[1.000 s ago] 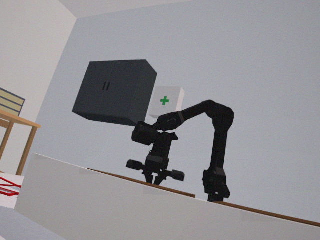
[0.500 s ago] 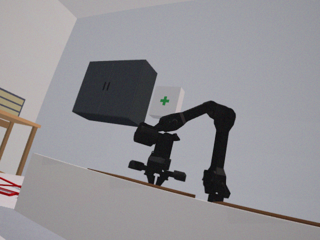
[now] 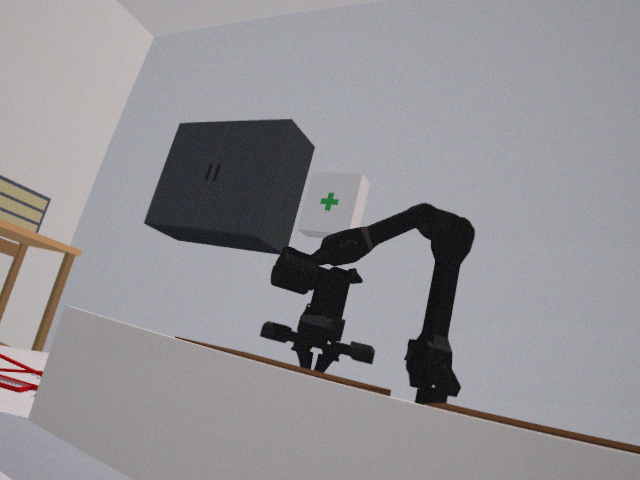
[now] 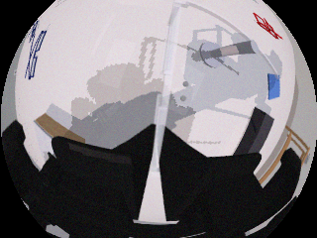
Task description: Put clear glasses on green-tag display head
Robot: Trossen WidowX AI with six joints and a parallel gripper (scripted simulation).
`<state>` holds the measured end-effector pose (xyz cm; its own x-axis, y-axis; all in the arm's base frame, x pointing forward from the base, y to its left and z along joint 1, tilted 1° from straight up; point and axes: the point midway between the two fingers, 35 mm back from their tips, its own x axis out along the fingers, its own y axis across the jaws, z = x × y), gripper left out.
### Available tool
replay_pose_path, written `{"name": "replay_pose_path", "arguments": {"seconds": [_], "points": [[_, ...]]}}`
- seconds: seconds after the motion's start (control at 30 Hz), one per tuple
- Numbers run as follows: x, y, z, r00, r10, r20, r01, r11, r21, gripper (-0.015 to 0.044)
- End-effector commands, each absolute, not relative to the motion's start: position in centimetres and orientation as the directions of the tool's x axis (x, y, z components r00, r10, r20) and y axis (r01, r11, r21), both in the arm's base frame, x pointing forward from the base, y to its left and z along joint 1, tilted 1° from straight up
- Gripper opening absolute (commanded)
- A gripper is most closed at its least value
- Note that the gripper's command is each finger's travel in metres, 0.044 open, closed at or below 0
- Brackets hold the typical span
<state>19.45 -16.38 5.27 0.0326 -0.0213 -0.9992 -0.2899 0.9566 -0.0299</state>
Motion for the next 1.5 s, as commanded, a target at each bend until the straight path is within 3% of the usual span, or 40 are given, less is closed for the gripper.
{"name": "replay_pose_path", "arguments": {"seconds": [0.0, 1.2, 1.47], "points": [[19.0, -16.3, 5.2, 0.034, -0.018, -0.999, -0.294, 0.955, -0.027, 0.0], [19.3, -16.1, 5.2, 0.034, -0.018, -0.999, -0.294, 0.955, -0.027, 0.0], [19.6, -16.1, 7.9, 0.035, -0.018, -0.999, -0.294, 0.955, -0.028, 0.0]]}}
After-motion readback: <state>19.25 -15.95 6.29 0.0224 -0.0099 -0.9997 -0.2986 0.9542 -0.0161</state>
